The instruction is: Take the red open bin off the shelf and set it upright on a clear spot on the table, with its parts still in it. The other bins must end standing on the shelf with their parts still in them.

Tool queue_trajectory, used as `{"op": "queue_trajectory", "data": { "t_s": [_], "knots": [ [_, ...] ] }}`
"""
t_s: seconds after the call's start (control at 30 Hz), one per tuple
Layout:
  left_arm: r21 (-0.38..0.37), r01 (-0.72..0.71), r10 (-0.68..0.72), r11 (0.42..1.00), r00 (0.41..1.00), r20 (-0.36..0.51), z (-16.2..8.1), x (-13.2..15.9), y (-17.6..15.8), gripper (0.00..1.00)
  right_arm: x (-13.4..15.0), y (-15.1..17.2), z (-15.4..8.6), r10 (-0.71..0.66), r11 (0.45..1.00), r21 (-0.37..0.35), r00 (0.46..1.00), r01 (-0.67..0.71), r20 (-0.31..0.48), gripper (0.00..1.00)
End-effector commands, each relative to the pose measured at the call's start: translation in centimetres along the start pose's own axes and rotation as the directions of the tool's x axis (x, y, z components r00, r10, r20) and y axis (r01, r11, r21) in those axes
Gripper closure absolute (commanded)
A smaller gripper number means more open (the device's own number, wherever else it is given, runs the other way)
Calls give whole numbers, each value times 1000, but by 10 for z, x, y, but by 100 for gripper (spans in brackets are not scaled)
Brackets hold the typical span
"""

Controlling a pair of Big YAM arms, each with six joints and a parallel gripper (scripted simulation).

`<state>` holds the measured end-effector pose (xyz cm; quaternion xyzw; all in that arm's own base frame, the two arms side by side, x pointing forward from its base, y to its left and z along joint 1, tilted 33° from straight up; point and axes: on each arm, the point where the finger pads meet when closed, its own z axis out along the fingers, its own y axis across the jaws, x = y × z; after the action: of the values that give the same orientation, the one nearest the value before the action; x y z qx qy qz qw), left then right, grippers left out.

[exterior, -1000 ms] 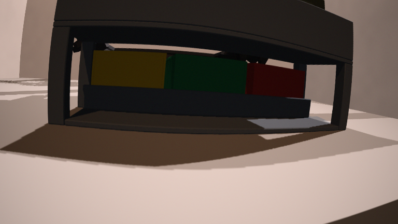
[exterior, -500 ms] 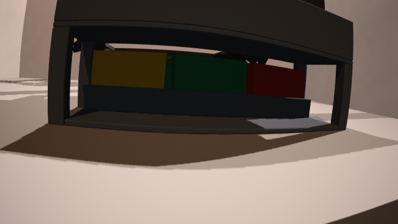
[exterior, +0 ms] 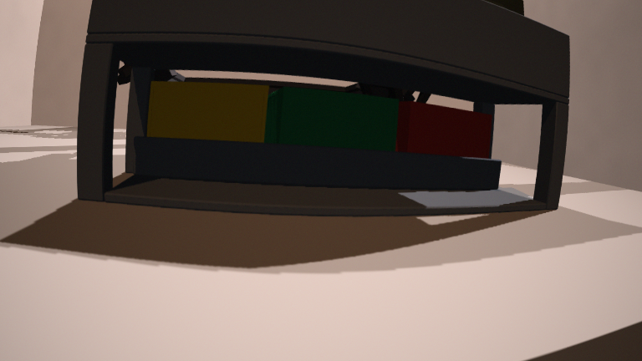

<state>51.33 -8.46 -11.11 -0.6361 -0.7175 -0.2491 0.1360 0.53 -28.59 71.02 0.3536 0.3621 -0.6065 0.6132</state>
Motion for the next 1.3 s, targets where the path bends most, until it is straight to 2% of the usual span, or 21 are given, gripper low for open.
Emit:
{"op": "queue_trajectory", "data": {
  "t_s": [0.0, 0.5, 1.27],
  "knots": [
    [-72, 21, -18, 997, 999, 38, -45, -16, 24, 10, -17, -4, -9, -1, 1000, 11, 999, 0, 48, 0],
    [-73, 22, -19, 997, 999, 42, -86, -15, 22, 10, -17, -4, -9, -1, 1000, 11, 999, 0, 48, 0],
    [-78, 18, -15, 997, 999, 45, -95, -18, 21, 10, -17, -4, -9, -1, 1000, 11, 999, 0, 48, 0]
  ]
}}
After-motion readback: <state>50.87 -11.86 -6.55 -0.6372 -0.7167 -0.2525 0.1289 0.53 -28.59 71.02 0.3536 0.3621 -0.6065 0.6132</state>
